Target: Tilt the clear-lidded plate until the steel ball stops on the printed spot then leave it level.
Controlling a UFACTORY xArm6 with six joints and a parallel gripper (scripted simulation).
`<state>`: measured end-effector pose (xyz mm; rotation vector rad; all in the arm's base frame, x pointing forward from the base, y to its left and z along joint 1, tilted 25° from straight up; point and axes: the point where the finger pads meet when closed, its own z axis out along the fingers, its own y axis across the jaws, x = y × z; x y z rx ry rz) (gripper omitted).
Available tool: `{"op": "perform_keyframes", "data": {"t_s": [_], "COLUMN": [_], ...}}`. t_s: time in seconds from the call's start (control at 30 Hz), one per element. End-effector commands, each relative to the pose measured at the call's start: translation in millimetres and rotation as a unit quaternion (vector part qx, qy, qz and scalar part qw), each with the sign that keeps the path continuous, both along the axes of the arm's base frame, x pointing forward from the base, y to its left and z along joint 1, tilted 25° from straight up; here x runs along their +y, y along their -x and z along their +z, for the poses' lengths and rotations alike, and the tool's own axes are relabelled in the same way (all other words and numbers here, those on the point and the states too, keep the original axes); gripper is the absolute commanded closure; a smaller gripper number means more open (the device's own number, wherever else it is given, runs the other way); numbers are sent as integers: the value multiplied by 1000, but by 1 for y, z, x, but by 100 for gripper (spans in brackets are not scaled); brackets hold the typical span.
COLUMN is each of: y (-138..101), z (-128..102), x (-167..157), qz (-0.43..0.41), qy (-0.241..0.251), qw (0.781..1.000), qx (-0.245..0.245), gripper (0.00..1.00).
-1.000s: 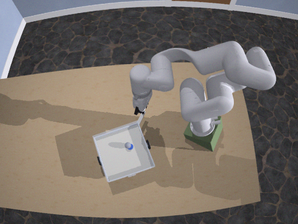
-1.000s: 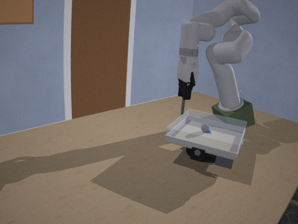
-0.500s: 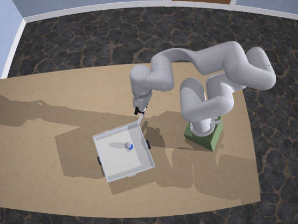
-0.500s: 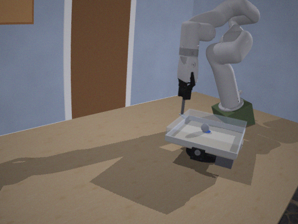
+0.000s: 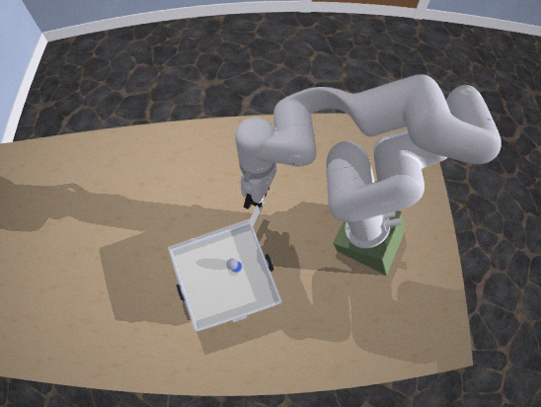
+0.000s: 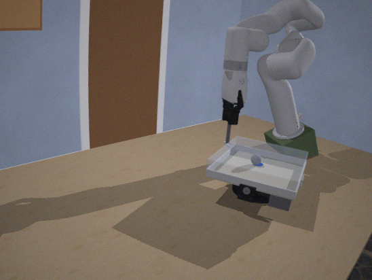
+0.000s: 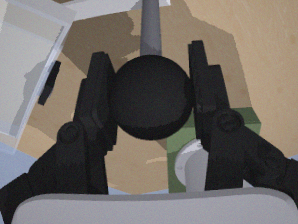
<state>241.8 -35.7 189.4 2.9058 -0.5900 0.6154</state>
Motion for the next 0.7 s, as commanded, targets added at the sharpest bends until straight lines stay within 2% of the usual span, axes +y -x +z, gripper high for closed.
{"op": "perform_keyframes", "data": {"t_s": [0.0,0.07,0.1,0.67], "y": [-1,-1,-1,-1], "z": [2,2,2,2], "x": [0,0,0,0], "qz": [0,0,0,0], "qy": [0,0,0,0], "qw": [1000,1000,1000,1000], "qx": [-3,-3,-3,-3], "gripper": [100,100,39,39]}}
